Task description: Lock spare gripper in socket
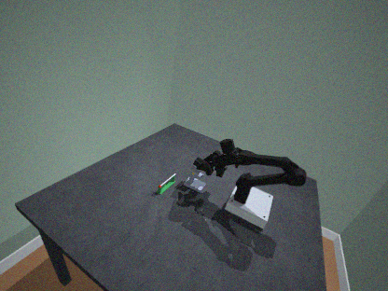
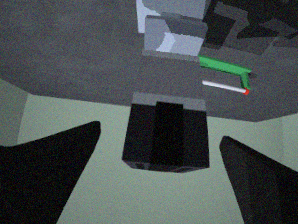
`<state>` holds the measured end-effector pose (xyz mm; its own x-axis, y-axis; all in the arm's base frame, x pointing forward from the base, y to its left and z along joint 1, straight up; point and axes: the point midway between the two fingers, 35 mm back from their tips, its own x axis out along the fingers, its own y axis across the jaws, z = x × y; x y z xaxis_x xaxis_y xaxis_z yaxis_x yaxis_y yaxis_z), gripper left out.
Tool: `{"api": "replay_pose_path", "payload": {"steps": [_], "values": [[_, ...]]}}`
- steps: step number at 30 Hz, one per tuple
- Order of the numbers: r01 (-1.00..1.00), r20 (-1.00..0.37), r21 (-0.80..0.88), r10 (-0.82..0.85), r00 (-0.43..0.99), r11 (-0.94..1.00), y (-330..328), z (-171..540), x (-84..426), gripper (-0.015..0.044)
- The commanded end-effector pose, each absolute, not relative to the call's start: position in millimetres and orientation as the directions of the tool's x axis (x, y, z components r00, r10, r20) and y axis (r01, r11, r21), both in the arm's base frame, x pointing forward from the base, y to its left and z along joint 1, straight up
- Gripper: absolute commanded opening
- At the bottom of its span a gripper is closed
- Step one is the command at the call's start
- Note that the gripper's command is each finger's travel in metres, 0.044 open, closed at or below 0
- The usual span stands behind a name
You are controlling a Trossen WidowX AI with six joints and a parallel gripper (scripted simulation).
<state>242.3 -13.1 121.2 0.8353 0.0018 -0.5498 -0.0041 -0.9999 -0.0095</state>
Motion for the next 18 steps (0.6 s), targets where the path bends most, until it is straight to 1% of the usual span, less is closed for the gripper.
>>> {"api": "replay_pose_path", "payload": {"steps": [1, 18], "values": [[-0.003, -0.545, -0.009, 0.003, 0.838, -1.000, -13, 130, 241, 0.0440], [-0.014, -0.584, -0.014, -0.003, 0.812, -1.000, -14, 153, 228, 0.0440]]}}
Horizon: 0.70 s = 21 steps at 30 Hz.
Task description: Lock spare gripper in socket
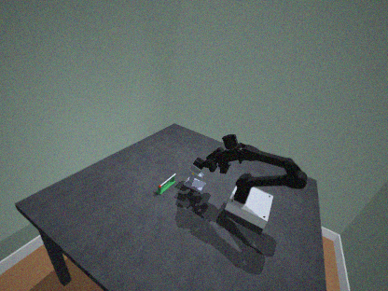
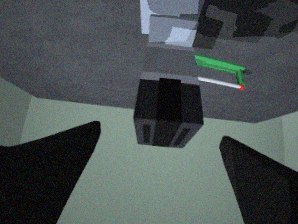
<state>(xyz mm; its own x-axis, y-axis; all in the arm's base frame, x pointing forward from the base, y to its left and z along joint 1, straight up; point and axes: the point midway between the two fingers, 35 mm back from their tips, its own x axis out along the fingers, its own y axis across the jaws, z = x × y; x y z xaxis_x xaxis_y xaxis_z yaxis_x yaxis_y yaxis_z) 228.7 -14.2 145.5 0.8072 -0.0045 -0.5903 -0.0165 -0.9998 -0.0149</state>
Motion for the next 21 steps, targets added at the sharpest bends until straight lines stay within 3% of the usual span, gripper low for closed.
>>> {"api": "replay_pose_path", "payload": {"steps": [1, 21], "values": [[-0.015, -0.586, -0.014, -0.004, 0.810, -1.000, -14, 154, 227, 0.0440], [-0.028, -0.614, -0.018, -0.011, 0.789, -0.999, -15, 185, 217, 0.0440]]}}
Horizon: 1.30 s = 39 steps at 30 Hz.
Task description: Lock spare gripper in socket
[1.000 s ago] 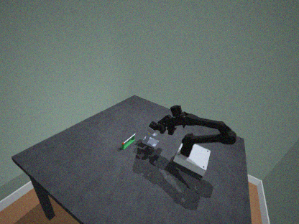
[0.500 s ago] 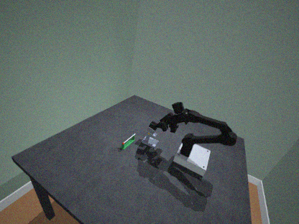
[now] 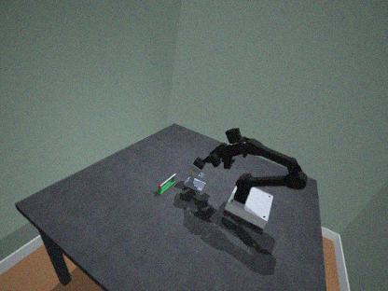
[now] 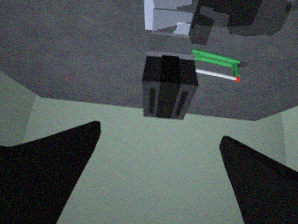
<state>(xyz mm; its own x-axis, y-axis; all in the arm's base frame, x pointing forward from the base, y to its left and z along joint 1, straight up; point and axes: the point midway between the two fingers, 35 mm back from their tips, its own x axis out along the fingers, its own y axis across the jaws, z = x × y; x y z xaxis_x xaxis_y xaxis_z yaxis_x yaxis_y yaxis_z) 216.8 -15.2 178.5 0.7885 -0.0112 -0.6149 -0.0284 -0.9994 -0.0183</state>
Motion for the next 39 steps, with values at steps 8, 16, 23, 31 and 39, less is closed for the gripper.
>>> {"api": "replay_pose_path", "payload": {"steps": [8, 16, 23, 31, 39], "values": [[-0.029, -0.615, -0.018, -0.011, 0.788, -0.999, -15, 200, 216, 0.0440], [-0.029, -0.616, -0.018, -0.011, 0.787, -0.999, -15, 208, 214, 0.0440], [0.034, -0.616, -0.024, 0.042, 0.786, -0.999, 0, 209, 216, 0.0361], [0.369, -0.616, -0.056, 0.323, 0.719, -0.928, 81, 215, 212, 0.0180], [0.520, -0.660, 0.137, 0.314, 0.683, -0.843, 88, 220, 220, 0.0180]]}}
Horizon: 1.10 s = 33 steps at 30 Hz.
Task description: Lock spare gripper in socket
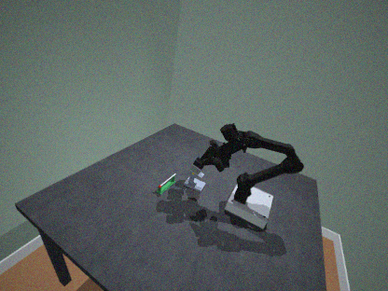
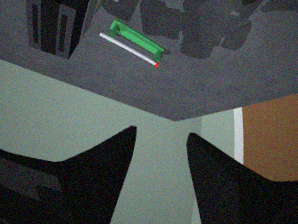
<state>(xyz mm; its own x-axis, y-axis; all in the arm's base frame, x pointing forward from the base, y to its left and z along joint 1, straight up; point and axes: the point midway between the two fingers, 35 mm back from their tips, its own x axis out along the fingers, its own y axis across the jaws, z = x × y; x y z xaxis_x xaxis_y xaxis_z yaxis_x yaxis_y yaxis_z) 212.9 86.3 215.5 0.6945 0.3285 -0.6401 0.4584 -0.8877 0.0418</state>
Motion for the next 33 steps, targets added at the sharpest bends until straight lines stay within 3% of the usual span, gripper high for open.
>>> {"api": "replay_pose_path", "payload": {"steps": [1, 6, 10, 15, 21, 26, 33], "values": [[0.568, -0.677, 0.209, 0.302, 0.671, -0.796, 88, 222, 224, 0.0180], [0.763, -0.756, 0.476, 0.239, 0.609, -0.438, 88, 227, 245, 0.0180], [0.831, -0.812, 0.554, 0.186, 0.553, -0.053, 90, 229, 264, 0.0180], [0.760, -0.871, 0.476, 0.118, 0.477, 0.442, 91, 226, 288, 0.0180], [0.428, -0.926, 0.207, 0.034, 0.376, 0.880, 93, 216, 318, 0.0180], [0.006, -0.957, -0.036, -0.037, 0.287, 0.999, 95, 202, 343, 0.0180], [-0.482, -0.976, -0.193, -0.114, 0.188, 0.855, 96, 181, 368, 0.0180]]}}
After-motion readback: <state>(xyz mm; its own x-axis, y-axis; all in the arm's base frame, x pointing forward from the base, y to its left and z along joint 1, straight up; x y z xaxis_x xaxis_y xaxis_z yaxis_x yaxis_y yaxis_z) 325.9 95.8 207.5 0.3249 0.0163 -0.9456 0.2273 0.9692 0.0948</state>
